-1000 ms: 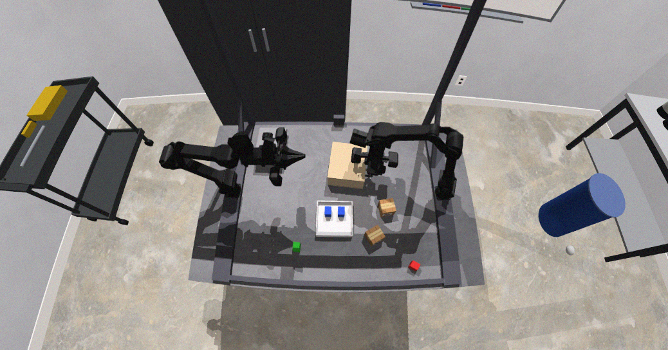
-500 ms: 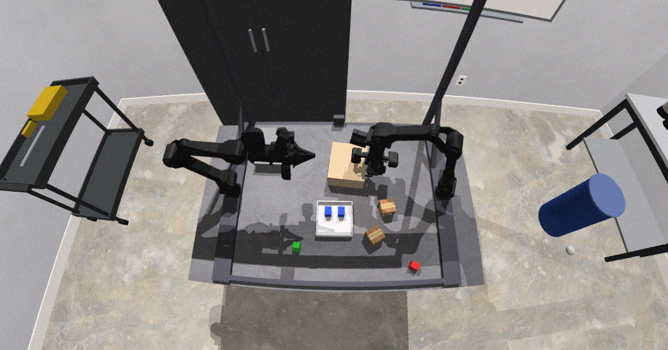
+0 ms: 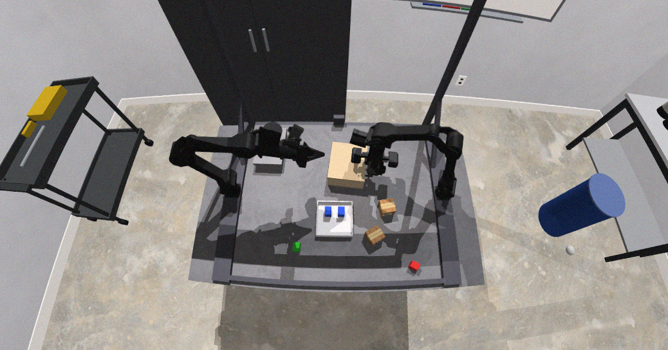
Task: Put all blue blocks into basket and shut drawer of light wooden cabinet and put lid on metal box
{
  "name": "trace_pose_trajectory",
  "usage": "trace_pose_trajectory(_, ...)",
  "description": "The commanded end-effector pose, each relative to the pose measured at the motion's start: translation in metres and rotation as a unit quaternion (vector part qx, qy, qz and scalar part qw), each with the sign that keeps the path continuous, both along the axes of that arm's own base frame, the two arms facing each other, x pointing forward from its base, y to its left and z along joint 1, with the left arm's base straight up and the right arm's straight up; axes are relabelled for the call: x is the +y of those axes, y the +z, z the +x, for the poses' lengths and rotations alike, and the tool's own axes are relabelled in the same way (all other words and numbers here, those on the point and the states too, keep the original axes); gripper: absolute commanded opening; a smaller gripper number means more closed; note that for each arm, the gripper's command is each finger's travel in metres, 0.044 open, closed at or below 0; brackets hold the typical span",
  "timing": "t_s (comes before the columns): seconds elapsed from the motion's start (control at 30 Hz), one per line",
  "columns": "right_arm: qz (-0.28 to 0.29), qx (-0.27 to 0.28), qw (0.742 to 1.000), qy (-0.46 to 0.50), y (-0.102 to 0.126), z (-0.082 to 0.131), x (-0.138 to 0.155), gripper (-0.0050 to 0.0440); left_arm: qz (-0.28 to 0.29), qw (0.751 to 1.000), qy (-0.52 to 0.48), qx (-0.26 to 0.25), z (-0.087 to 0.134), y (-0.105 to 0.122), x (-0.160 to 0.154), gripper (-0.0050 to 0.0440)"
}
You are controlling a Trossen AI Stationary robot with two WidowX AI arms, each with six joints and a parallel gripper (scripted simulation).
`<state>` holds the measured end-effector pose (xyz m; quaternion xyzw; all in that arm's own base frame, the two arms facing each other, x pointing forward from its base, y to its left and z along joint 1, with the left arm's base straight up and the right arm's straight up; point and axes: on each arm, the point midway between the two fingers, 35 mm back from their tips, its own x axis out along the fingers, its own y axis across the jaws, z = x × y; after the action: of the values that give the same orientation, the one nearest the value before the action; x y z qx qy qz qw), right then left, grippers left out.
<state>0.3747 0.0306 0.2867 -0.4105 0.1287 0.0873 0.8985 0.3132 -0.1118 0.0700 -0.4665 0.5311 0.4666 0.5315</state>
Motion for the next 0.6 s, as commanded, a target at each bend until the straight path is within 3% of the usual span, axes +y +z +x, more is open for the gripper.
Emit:
trace_pose_trajectory(0.0, -0.083, 0.019, 0.996, 0.035, 0.006, 0.011, 0.010, -0.0050, -0.007, 1.000, -0.003, -0.021, 0.007, 0.010, -0.003, -0.0050)
trace_pose_trajectory(0.23, -0.209, 0.066, 0.971, 0.097, -0.009, 0.024, 0.022, -0.0050, -0.007, 1.000, -0.003, -0.021, 0.007, 0.010, -0.003, -0.0050)
trace_pose_trajectory(0.43, -0.242, 0.079, 0.960, 0.116, -0.015, 0.027, 0.026, -0.0050, -0.007, 1.000, -0.003, -0.021, 0.007, 0.010, -0.003, -0.0050)
trace_pose_trajectory(0.57, -0.323, 0.104, 0.925, 0.169, -0.026, 0.035, 0.035, -0.0050, -0.007, 1.000, -0.003, -0.021, 0.007, 0.010, -0.003, -0.0050)
